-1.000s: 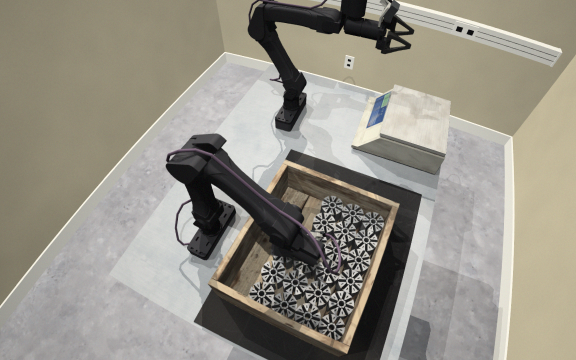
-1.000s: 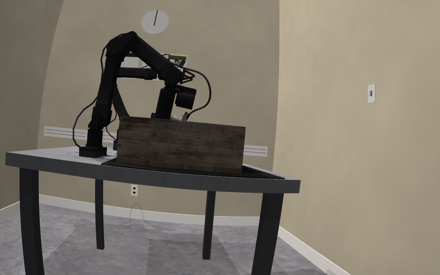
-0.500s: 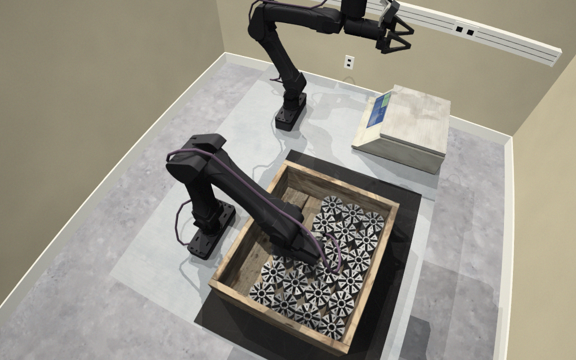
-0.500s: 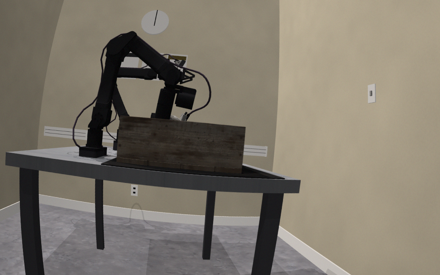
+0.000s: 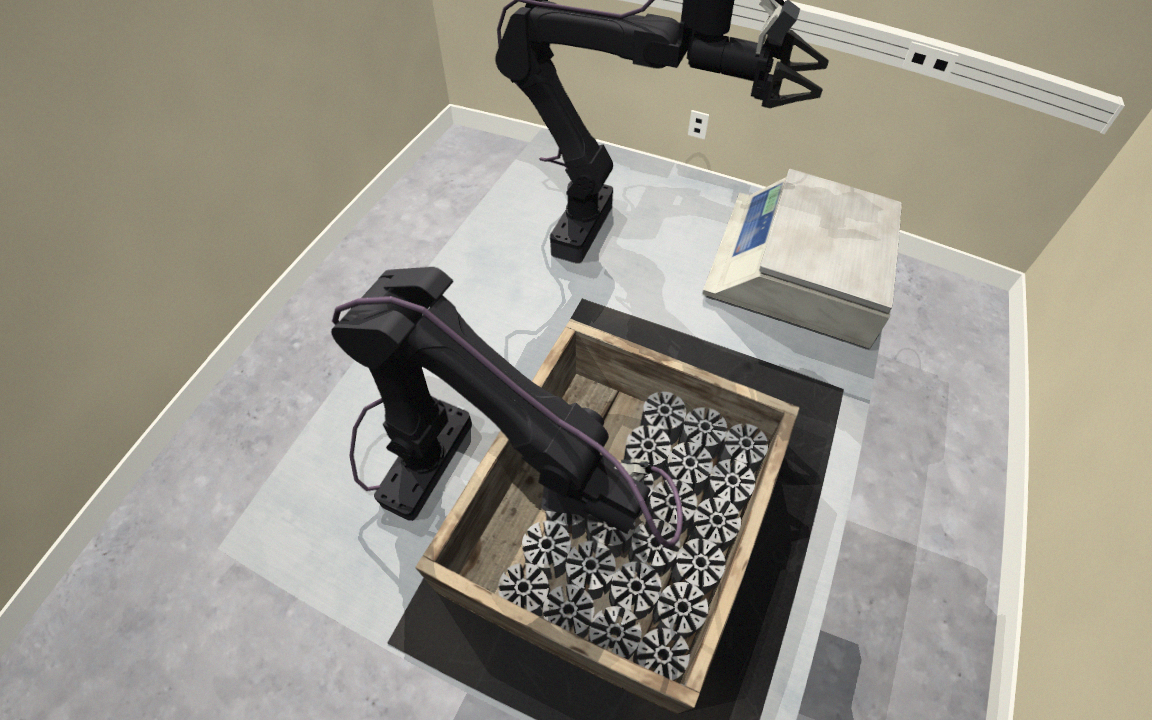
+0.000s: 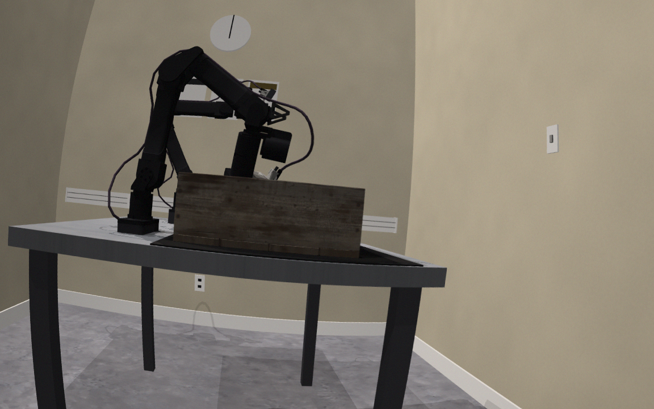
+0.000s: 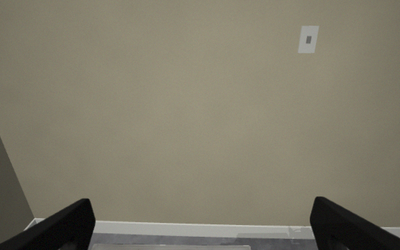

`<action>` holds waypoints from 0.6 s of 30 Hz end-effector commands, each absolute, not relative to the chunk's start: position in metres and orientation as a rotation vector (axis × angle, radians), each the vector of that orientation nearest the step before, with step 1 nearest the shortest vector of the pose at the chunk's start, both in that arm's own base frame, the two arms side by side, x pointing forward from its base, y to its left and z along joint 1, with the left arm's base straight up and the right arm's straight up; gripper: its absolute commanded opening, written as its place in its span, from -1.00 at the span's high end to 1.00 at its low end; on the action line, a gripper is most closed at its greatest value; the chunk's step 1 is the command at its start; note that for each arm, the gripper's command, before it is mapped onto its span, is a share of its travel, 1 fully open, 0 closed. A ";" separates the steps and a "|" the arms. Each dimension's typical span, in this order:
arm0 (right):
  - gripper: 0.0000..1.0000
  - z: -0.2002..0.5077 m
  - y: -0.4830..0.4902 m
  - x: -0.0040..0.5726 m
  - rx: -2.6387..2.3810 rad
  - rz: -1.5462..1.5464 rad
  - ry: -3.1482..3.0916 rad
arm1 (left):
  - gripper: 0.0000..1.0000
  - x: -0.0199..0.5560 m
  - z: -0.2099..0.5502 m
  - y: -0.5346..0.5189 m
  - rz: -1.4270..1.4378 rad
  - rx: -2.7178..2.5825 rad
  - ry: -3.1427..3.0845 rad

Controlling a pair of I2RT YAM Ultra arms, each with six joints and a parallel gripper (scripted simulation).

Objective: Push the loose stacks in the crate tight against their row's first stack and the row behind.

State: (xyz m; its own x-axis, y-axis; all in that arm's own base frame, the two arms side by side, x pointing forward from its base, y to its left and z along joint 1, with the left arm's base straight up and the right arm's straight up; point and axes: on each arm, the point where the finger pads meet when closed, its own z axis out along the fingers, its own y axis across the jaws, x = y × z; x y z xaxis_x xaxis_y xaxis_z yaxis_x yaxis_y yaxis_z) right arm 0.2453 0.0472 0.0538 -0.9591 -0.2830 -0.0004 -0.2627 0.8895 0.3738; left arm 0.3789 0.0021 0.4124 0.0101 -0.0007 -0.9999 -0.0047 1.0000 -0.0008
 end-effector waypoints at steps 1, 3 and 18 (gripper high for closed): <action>0.98 0.062 0.049 0.255 0.444 -0.600 -3.054 | -1.00 0.373 0.450 -0.005 -0.014 0.010 1.462; 0.98 0.061 0.048 0.255 0.445 -0.595 -3.054 | -1.00 0.373 0.450 -0.005 -0.014 0.010 1.462; 0.98 0.077 0.051 0.250 0.457 -0.608 -3.032 | -1.00 0.373 0.450 -0.005 -0.014 0.010 1.462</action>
